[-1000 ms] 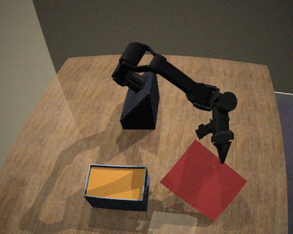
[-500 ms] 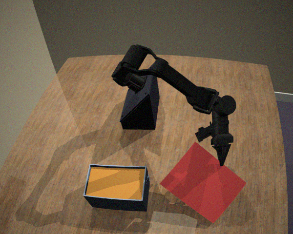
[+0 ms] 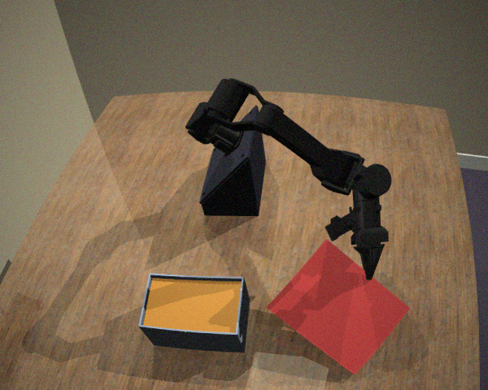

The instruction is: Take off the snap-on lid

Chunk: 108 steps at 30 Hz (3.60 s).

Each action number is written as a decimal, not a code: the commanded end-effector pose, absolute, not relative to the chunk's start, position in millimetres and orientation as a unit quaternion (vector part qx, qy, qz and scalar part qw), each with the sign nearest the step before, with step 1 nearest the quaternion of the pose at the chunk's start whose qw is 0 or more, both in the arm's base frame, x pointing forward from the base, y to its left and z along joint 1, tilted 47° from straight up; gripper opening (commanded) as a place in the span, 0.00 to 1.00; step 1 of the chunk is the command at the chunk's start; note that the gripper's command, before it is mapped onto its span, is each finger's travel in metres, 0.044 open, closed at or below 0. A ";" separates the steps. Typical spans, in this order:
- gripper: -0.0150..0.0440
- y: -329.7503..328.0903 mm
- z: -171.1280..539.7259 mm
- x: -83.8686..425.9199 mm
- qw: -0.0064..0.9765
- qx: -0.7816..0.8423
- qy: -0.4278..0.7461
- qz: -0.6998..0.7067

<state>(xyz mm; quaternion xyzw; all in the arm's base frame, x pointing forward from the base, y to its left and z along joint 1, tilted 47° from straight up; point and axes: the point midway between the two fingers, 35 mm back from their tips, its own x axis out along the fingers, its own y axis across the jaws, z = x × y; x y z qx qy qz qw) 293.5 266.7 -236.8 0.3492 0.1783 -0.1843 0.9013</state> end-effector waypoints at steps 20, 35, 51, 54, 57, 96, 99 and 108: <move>0.30 242.4 -251.8 300.7 0.902 0.340 0.173 -0.200; 0.85 242.0 -252.0 296.3 0.902 0.334 0.172 -0.212; 1.00 234.7 -252.2 264.4 0.902 0.334 0.173 -0.213; 1.00 233.4 -252.2 258.4 0.902 0.334 0.173 -0.213; 1.00 232.0 -252.2 252.5 0.902 0.334 0.173 -0.213; 1.00 262.6 -218.1 210.1 0.901 0.335 0.175 -0.213; 1.00 266.1 -214.2 207.0 0.901 0.335 0.175 -0.213; 1.00 276.5 -202.5 197.9 0.901 0.335 0.176 -0.213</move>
